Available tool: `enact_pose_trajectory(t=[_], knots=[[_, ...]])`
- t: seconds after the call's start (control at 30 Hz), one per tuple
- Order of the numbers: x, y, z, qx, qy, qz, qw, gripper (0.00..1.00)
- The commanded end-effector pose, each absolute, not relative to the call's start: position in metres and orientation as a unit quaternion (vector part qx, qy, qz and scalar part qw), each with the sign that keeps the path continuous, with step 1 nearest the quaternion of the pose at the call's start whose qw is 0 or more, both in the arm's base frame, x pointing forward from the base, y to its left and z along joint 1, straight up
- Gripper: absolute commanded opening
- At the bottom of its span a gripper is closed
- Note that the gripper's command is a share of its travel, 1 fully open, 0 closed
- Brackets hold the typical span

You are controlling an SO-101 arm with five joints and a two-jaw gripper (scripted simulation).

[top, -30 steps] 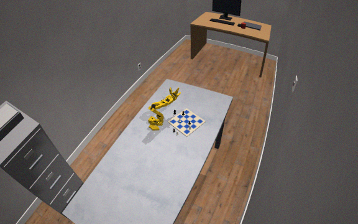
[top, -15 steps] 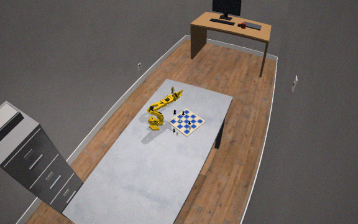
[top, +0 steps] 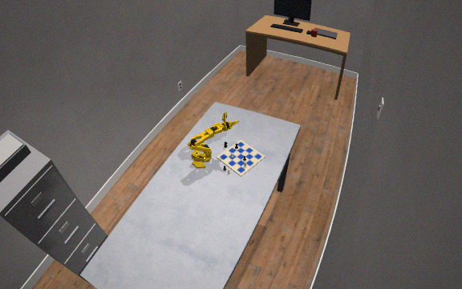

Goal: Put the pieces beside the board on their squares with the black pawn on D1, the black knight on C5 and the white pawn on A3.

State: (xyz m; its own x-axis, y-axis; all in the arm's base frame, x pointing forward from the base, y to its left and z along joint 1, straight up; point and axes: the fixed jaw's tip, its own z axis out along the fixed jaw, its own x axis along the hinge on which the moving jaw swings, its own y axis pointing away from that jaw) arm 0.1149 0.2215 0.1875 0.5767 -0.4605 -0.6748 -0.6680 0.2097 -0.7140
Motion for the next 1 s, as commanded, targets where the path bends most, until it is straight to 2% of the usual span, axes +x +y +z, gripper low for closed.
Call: enact_pose_trajectory(t=[0.0,0.97], knots=[[0.120,0.207,0.194,-0.598,0.500,0.093,0.620,0.66],[0.120,0.139,0.194,-0.448,0.699,0.137,0.541,0.51]])
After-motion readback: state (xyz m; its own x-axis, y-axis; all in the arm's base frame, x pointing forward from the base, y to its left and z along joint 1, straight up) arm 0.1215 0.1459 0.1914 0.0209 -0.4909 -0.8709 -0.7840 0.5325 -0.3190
